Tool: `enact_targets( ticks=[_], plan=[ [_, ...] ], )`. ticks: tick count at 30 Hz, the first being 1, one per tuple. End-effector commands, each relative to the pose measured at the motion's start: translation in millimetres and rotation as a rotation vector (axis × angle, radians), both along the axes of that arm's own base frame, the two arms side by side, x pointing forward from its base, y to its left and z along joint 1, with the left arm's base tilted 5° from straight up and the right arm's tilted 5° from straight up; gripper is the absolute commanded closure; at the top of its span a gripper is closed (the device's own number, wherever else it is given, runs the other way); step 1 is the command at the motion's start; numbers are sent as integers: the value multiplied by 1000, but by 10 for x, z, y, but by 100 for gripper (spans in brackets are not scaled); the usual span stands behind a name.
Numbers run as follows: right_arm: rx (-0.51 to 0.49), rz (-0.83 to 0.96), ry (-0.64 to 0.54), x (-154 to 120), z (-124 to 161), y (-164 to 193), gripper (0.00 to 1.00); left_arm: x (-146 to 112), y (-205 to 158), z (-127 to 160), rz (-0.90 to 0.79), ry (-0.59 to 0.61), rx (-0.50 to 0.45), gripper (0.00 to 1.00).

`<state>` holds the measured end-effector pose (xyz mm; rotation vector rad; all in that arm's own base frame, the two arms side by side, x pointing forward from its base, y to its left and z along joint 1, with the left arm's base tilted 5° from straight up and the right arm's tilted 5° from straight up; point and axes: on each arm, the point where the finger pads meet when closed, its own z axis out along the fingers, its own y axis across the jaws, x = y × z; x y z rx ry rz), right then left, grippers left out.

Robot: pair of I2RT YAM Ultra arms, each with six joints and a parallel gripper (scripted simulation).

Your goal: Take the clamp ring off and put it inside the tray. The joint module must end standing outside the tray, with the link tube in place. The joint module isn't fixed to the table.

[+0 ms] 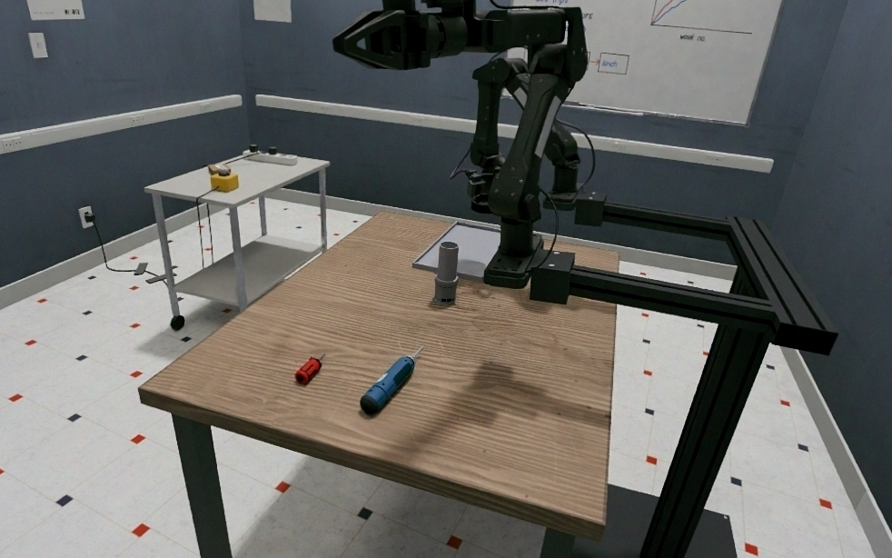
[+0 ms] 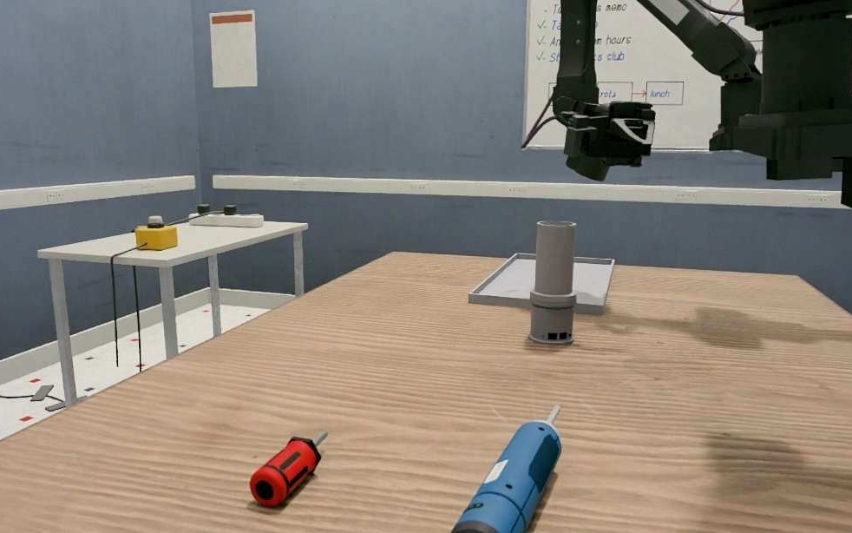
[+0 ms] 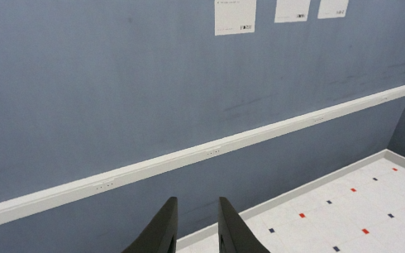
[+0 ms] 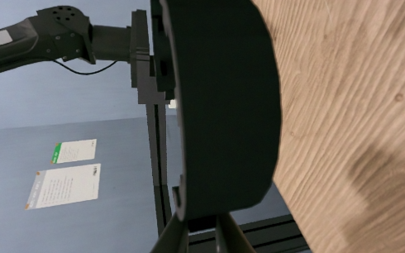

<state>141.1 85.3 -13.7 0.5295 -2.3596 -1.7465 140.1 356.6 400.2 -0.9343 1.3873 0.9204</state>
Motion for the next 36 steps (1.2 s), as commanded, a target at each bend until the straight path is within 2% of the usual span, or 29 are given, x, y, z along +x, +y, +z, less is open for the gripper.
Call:
enact_targets(
  ticks=[1,10,36],
  plan=[
    [32,3,53,-123,79,6,94,-57,-46,246,17,-38,62,80],
    [11,-50,15,-20,103,-93,94,-57,-46,246,17,-38,62,80],
    [6,-182,34,80,136,-215,94,-57,-46,246,17,-38,62,80]
  ],
)
